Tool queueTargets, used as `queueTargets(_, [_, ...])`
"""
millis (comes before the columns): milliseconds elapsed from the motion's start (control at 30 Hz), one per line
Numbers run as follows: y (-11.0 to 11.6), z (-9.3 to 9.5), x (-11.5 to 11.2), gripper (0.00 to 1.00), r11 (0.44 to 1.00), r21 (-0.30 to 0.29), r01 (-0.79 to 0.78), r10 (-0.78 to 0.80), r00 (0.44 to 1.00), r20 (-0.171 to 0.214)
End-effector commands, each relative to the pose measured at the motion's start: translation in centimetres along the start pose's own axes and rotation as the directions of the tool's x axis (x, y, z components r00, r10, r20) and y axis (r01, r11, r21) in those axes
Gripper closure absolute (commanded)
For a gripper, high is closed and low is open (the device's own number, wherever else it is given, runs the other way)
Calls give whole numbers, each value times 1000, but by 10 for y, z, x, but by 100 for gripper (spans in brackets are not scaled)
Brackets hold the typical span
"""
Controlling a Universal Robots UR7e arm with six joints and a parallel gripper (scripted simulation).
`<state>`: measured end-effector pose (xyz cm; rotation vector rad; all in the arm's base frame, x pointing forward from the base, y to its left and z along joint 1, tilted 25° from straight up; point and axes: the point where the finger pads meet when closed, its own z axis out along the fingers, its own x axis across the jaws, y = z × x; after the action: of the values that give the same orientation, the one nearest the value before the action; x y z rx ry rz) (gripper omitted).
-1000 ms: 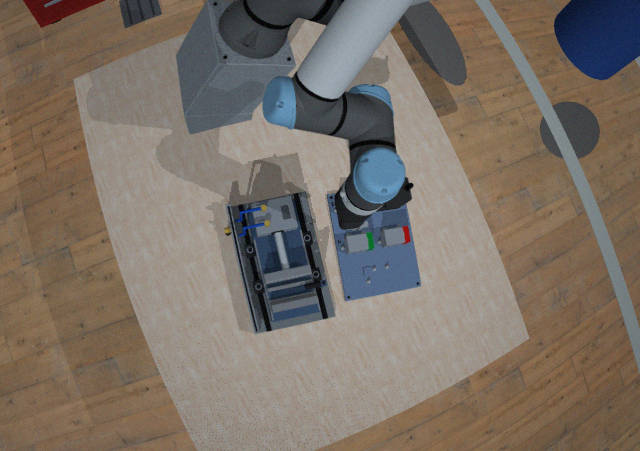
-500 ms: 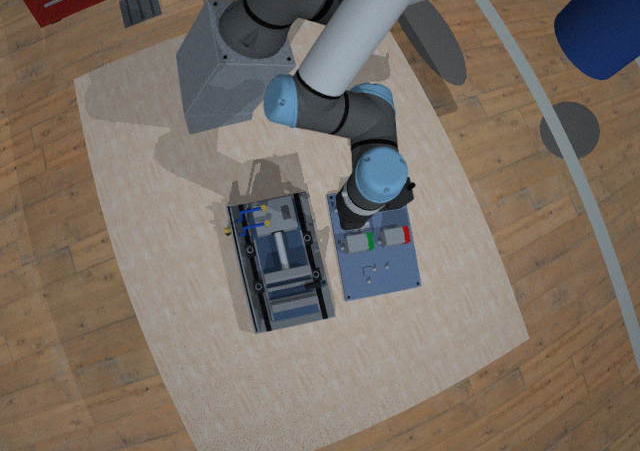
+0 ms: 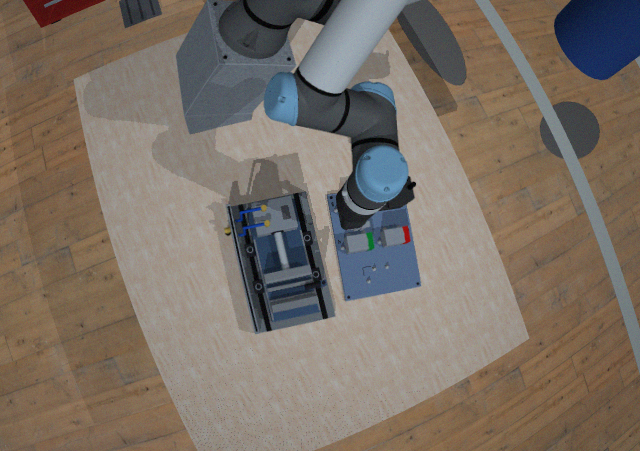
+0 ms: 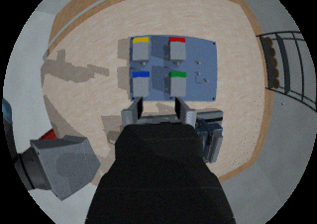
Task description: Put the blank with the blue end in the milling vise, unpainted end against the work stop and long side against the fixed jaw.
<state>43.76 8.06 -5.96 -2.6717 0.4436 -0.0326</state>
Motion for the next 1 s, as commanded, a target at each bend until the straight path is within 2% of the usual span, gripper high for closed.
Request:
queueTargets(0, [1,-3,3,0,1000,-1,1,-1,1000,-4])
queueTargets(700, [1,-6,3,0,1000,-1,1,-1,1000,-4])
queueTargets(867, [18,-8,1,0,1000,-1,1,-1,1000,-4])
queueTargets(967, [18,-8,1,0,1000,-1,1,-1,1000,-4])
